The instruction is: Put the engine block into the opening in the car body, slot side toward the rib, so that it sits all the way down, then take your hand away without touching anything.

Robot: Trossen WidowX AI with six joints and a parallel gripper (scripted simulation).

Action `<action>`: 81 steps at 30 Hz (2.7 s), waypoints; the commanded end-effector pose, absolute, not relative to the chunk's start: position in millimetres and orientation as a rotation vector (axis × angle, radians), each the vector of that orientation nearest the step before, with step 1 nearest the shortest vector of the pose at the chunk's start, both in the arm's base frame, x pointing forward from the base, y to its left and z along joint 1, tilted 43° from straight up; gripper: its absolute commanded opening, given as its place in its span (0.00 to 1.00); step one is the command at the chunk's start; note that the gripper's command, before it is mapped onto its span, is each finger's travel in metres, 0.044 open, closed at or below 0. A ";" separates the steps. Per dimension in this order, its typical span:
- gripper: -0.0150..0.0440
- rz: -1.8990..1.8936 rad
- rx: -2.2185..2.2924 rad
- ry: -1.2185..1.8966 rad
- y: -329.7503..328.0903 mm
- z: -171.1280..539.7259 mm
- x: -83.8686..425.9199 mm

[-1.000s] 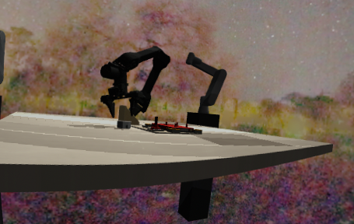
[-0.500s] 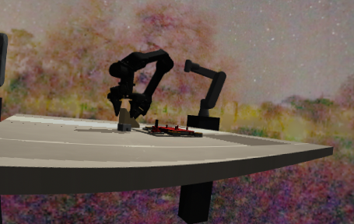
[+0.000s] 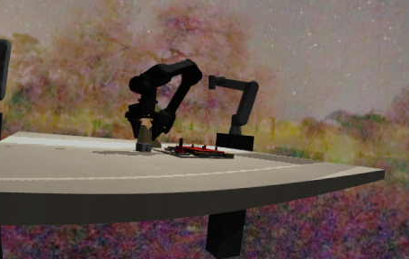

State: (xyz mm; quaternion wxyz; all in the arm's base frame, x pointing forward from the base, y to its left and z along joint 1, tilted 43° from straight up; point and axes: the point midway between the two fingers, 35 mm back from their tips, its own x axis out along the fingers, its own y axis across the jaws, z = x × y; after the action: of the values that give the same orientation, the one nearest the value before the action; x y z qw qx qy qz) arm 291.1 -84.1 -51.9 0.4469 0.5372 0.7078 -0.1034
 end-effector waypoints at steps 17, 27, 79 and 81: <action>0.82 -0.258 1.341 1.763 -66.5 -69.8 288.1; 0.48 -0.258 1.341 1.763 -66.5 -69.8 288.1; 0.25 -0.255 1.332 1.763 -149.7 23.1 292.6; 0.25 -0.235 1.311 1.759 -145.4 25.2 295.6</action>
State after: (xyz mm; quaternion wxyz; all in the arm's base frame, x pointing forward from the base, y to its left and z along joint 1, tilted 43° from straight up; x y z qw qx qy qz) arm 291.9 -148.8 20.9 0.4400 0.5397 0.7101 -0.1042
